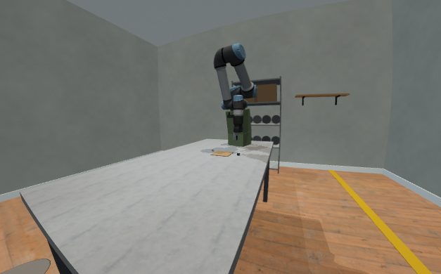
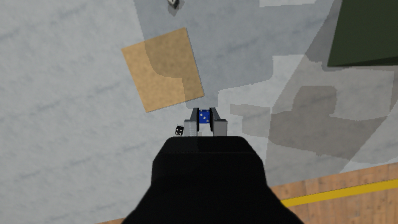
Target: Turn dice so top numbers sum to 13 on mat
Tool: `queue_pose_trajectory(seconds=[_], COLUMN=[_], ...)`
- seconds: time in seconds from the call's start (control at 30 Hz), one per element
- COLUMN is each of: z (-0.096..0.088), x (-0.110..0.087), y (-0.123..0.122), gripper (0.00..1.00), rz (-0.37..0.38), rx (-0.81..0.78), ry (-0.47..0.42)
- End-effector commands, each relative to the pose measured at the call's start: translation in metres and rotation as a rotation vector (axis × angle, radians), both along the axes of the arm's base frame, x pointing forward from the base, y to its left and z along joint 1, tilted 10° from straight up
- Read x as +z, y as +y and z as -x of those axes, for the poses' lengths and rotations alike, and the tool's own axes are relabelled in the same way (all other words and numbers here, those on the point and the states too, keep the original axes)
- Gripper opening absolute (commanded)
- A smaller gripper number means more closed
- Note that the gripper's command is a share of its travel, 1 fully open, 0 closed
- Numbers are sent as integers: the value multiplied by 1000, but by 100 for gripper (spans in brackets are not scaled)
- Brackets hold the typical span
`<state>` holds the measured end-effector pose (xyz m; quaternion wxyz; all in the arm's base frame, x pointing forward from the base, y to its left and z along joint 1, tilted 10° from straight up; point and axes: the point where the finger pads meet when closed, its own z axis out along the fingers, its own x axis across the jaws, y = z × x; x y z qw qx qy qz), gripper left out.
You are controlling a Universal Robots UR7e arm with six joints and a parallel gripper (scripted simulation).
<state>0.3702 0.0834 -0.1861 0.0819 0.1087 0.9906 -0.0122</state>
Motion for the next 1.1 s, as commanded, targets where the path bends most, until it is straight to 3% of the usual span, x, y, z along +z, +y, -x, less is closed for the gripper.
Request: queue_pose_trajectory(seconds=[0.0,0.17,0.33,1.07], z=[-8,-15,-17,-18], x=[4,8,10,9], y=[-28,-64,-82,-85], gripper=[34,34,34,34], rz=[8,24,33,34], rx=[77,173,224,231], ry=[2,5,6,6])
